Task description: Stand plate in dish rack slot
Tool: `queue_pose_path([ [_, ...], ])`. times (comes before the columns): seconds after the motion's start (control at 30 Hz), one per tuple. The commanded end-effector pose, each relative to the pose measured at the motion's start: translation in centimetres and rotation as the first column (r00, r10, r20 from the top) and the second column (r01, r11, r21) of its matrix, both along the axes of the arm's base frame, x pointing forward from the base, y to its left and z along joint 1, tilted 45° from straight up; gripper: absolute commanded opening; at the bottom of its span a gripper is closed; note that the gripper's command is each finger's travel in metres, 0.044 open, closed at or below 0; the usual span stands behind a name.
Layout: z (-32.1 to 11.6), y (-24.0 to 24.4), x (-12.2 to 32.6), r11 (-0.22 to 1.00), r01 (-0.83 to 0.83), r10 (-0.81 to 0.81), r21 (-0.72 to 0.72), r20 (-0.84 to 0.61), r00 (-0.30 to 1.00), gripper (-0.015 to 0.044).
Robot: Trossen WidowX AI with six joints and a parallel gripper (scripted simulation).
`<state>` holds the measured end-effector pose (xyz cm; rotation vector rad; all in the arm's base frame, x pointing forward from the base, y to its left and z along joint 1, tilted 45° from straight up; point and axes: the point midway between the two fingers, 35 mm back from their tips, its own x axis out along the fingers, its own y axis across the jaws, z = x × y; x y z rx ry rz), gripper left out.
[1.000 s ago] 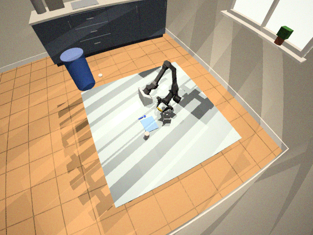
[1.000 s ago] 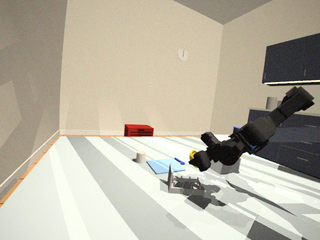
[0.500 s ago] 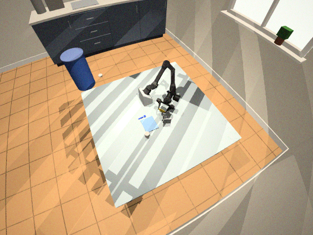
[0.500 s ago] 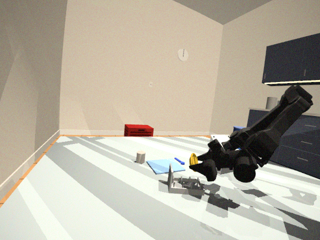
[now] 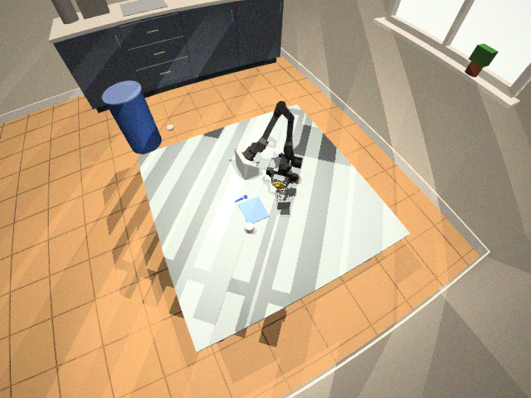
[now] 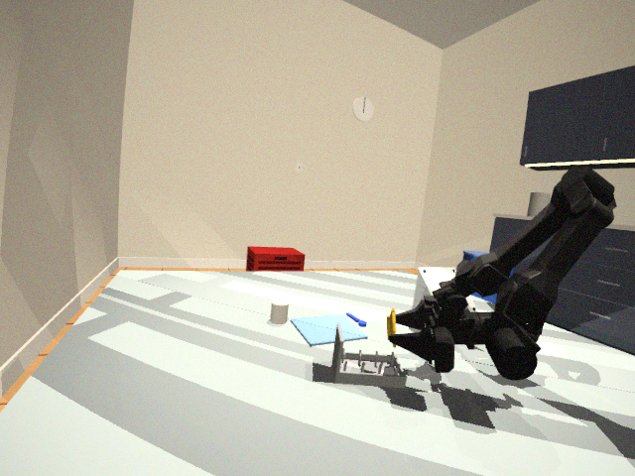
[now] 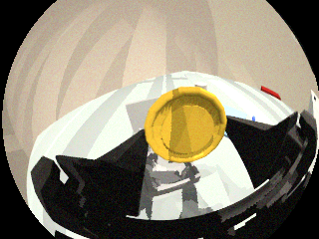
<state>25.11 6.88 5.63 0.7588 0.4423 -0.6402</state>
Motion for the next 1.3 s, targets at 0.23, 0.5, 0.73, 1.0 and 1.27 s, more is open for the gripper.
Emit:
queue_pose_path([
  [0.23,1.6,1.1,-1.3,0.998,-0.024,0.036,-0.054,0.226,0.974,0.0000],
  [0.5,2.5,1.5,-2.1,0.998,-0.029,0.048,-0.065,0.330,0.943,0.0000],
  [0.73,2.5,1.5,-2.1,0.998,-0.029,0.048,-0.065,0.330,0.943,0.0000],
  [1.0,1.6,2.1,-1.5,0.997,-0.030,0.050,-0.065,0.326,0.944,0.0000],
  [1.27,0.4,2.6,-0.7,0.998,-0.031,0.049,-0.062,0.326,0.944,0.0000],
])
